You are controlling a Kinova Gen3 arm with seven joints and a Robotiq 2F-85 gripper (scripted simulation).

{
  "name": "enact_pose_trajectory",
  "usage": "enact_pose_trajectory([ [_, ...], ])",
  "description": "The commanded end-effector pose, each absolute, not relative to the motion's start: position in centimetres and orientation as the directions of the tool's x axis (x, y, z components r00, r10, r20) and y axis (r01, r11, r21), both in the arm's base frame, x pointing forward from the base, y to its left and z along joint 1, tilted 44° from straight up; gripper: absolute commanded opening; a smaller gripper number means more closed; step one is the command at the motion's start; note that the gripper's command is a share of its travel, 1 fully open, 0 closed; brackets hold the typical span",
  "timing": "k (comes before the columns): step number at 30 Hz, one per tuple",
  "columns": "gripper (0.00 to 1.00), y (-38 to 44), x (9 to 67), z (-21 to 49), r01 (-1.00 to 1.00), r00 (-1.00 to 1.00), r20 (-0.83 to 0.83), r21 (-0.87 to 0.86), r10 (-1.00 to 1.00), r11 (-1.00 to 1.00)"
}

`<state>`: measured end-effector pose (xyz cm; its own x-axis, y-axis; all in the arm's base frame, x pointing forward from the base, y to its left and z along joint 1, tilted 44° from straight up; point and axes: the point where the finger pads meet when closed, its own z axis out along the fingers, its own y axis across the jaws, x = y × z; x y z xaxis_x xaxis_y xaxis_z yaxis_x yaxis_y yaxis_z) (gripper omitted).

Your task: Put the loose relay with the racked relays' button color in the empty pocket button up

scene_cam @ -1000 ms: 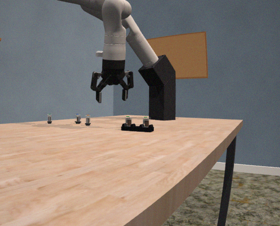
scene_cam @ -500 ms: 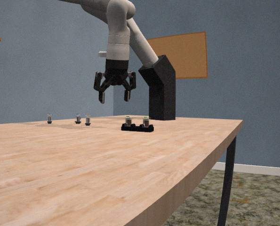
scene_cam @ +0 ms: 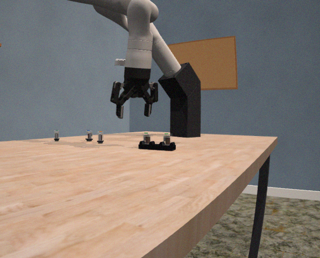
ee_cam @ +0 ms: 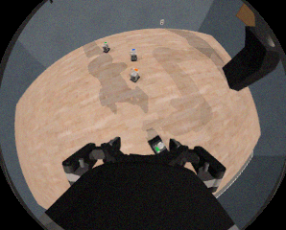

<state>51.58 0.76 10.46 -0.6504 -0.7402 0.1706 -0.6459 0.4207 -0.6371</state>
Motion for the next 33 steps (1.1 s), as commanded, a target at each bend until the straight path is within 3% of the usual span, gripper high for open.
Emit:
enact_pose_trajectory([
  [1,1.00,1.0,51.5,10.4,-0.649,-0.646,0.172,-0.636,-0.743,0.417],
  [33,1.00,3.2,52.0,9.4,-0.702,-0.541,0.213,-0.646,-0.814,0.298],
])
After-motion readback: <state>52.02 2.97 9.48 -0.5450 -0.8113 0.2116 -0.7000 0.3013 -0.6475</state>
